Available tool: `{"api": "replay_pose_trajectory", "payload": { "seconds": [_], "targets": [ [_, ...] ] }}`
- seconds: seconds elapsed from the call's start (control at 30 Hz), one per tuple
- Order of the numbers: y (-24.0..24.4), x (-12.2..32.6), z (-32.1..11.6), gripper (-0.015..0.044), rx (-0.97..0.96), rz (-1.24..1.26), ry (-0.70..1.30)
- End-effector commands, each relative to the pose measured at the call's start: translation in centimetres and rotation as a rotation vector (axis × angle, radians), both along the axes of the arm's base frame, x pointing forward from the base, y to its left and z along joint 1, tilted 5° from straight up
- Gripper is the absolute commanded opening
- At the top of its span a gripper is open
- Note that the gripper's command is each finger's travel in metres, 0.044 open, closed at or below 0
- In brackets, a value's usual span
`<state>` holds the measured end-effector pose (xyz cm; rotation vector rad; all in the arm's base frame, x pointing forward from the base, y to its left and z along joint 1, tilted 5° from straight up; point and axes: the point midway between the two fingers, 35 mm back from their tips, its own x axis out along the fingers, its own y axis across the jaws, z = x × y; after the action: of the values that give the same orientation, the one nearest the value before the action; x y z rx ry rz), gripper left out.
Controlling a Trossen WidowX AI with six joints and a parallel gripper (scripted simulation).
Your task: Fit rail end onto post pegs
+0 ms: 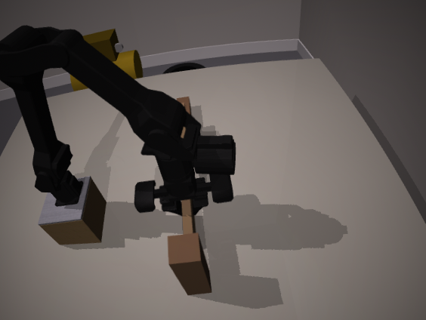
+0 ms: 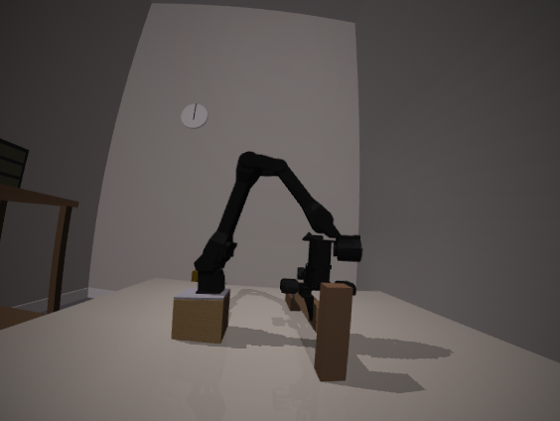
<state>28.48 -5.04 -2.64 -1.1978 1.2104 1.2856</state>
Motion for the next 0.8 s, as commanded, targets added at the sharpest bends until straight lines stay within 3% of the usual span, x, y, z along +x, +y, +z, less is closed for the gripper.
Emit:
{"api": "replay_pose_trajectory", "payload": {
  "seconds": [0.0, 0.67, 0.77],
  "targets": [
    [-0.14, 0.0, 0.0, 0.0, 0.0, 0.003, 0.001],
    [-0.75, 0.03, 0.02, 0.0, -0.001, 0.003, 0.001],
    [-0.63, 0.02, 0.01, 0.0079, 0.0, 0.0, 0.0]
  ]
}}
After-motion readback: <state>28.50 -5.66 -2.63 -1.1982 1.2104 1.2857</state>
